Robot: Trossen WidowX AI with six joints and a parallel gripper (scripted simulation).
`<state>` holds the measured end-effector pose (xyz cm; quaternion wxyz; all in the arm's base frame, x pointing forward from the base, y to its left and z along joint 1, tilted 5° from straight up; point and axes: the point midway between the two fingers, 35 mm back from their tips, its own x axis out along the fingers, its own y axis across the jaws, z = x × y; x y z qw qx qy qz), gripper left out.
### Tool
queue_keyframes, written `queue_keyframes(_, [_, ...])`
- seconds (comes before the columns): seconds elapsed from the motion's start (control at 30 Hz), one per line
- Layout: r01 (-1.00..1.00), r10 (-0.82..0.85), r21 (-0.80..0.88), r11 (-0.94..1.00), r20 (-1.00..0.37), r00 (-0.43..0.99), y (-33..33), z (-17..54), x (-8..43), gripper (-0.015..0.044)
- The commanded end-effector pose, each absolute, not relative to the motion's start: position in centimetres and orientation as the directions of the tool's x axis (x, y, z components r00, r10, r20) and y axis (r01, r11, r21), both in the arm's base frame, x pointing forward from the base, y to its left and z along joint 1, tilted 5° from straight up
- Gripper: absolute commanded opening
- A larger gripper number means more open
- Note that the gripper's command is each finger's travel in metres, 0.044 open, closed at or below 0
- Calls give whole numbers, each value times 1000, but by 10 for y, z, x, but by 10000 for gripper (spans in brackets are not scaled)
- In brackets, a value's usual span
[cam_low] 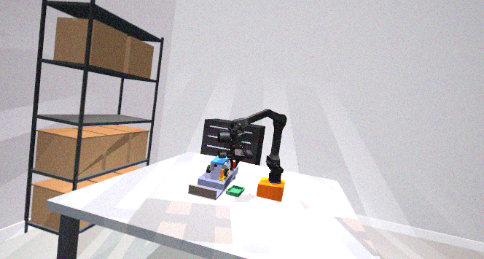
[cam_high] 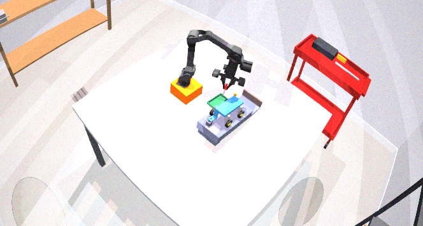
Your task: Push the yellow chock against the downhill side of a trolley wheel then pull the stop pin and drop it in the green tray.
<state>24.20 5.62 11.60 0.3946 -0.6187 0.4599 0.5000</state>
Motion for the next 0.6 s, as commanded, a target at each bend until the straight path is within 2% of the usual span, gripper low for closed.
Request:
queue_keyframes(0.0, [-923,-148,-20,-385,-985,83,54,116,240,0])
queue_keyframes(0.57, [-617,-51,-19,-787,-994,96,51,116,240,0])
